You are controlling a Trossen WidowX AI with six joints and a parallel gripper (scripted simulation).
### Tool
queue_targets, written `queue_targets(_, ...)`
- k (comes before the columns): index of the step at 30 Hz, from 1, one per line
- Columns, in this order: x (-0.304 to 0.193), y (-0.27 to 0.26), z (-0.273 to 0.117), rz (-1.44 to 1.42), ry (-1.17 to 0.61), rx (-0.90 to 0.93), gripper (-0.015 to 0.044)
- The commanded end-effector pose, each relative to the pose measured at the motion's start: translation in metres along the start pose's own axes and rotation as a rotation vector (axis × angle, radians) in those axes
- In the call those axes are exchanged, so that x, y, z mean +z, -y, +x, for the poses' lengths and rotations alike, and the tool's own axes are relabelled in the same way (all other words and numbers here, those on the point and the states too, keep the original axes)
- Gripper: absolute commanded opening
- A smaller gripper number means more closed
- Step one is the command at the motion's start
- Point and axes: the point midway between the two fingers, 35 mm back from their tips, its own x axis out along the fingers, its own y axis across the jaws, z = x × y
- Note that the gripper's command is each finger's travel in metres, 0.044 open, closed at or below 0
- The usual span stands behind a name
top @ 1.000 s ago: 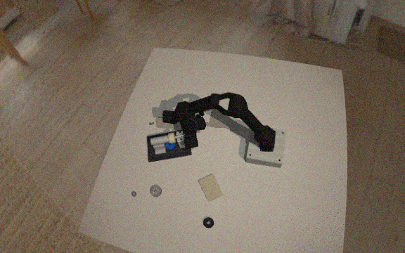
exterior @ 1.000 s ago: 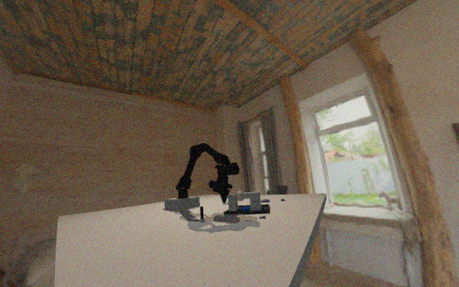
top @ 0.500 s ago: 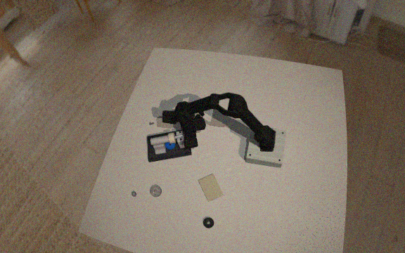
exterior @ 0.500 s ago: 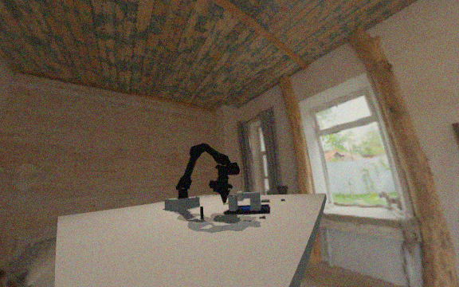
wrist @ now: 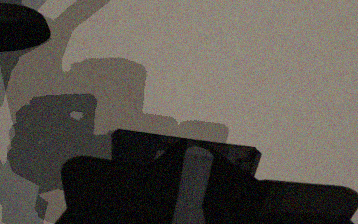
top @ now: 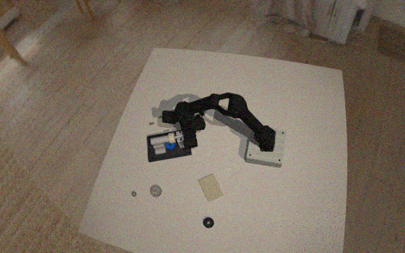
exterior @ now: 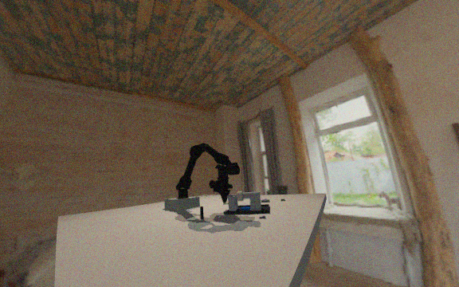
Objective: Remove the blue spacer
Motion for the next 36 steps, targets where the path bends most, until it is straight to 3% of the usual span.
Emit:
queue_targets(1,-0.0043,0.0001,-0.0018,0.002,-0.015,-0.001,0.0)
queue_targets(36,-0.0031,0.0002,-0.0012,0.002,-0.015,-0.001,0.0)
